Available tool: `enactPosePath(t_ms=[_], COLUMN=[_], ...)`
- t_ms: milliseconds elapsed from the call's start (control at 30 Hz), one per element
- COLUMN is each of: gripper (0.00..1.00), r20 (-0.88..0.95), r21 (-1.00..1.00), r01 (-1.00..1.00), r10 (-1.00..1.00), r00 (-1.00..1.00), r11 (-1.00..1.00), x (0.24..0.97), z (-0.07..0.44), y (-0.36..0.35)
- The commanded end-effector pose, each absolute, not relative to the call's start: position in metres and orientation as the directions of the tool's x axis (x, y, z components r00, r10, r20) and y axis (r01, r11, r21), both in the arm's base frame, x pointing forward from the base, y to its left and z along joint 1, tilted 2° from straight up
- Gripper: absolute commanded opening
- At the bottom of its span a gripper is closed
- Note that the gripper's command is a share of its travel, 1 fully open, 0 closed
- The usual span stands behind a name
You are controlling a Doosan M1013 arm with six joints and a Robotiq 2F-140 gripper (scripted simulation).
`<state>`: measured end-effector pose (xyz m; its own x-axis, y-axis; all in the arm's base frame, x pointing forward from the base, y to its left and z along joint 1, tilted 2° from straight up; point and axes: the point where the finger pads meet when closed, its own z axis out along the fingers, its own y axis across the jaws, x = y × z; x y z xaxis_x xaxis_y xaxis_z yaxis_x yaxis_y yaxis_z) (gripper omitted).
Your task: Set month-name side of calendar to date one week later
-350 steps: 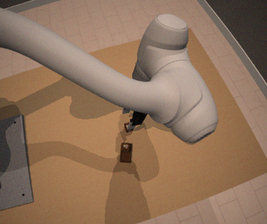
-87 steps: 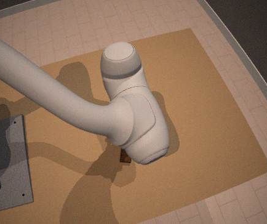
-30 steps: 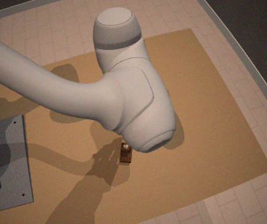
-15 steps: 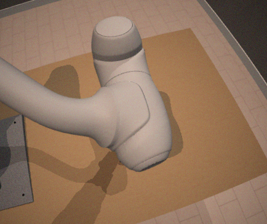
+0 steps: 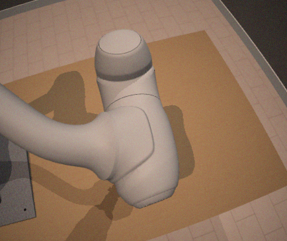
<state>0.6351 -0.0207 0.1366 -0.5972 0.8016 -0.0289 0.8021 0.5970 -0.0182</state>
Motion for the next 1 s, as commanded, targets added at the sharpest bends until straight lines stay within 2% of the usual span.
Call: enactPosePath(t_ms=[0,67,133,200,533,633,767,967], gripper=[0.24,0.24,0.24,0.24,0.24,0.24,0.24,0.24], r20=[-0.039,-0.039,-0.042,-0.042,-0.042,-0.042,-0.04,-0.04], r21=[-0.017,-0.017,-0.012,-0.01,0.008,0.008,0.016,0.017], r01=[0.893,0.893,0.948,0.957,0.992,0.989,0.95,0.94], r10=[0.892,0.892,0.947,0.956,0.991,0.988,0.949,0.939], r00=[-0.451,-0.451,-0.318,-0.29,0.126,0.146,0.313,0.342], r11=[0.45,0.45,0.318,0.29,-0.126,-0.146,-0.312,-0.342], x=[0.631,0.631,0.628,0.627,0.617,0.616,0.612,0.611], z=[0.138,0.138,0.139,0.139,0.142,0.143,0.144,0.144], y=[-0.03,-0.03,-0.039,-0.04,-0.064,-0.065,-0.075,-0.077])
